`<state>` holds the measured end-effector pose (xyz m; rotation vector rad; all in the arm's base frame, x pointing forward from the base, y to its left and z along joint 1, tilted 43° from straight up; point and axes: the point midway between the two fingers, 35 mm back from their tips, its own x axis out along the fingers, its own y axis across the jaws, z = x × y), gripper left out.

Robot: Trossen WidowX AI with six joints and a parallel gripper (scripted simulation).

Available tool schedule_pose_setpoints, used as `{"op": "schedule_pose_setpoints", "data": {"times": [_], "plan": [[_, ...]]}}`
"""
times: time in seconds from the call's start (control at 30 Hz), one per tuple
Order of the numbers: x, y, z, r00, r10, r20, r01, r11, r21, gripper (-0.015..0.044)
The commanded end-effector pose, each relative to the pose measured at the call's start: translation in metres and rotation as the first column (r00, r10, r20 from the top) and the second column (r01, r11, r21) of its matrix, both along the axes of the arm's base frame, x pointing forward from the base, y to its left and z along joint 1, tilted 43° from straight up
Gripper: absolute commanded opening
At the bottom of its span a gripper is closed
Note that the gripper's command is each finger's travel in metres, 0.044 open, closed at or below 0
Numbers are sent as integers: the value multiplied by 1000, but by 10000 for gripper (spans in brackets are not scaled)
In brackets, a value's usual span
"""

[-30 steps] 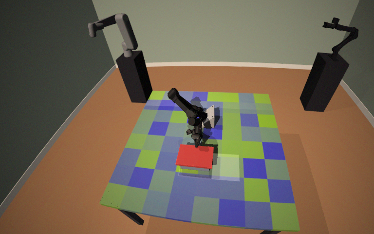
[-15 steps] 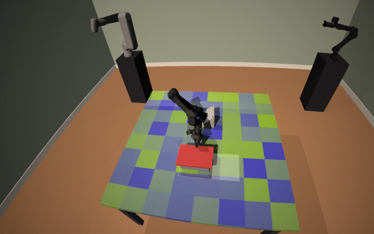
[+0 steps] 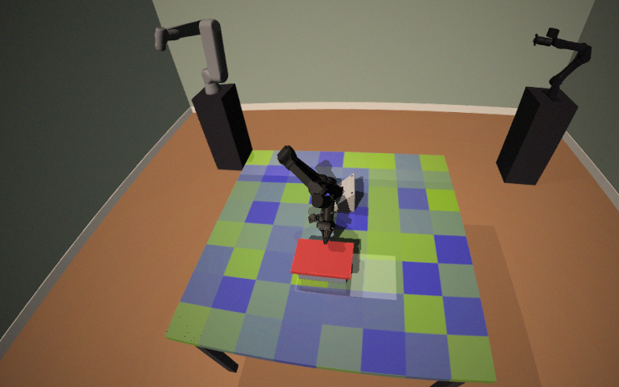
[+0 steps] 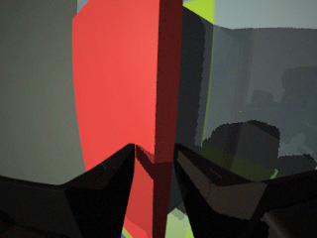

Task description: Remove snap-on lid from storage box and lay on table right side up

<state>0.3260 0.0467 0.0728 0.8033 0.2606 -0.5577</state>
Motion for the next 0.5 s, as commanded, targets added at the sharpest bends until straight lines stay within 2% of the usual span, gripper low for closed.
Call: {"op": "schedule_pose_setpoints", "data": {"times": [0.0,0.47], "plan": [[0,2,2,1000,3,4,-3,1000,1,0],[-1,4,4,1000,3,4,-3,1000,1,0]]}}
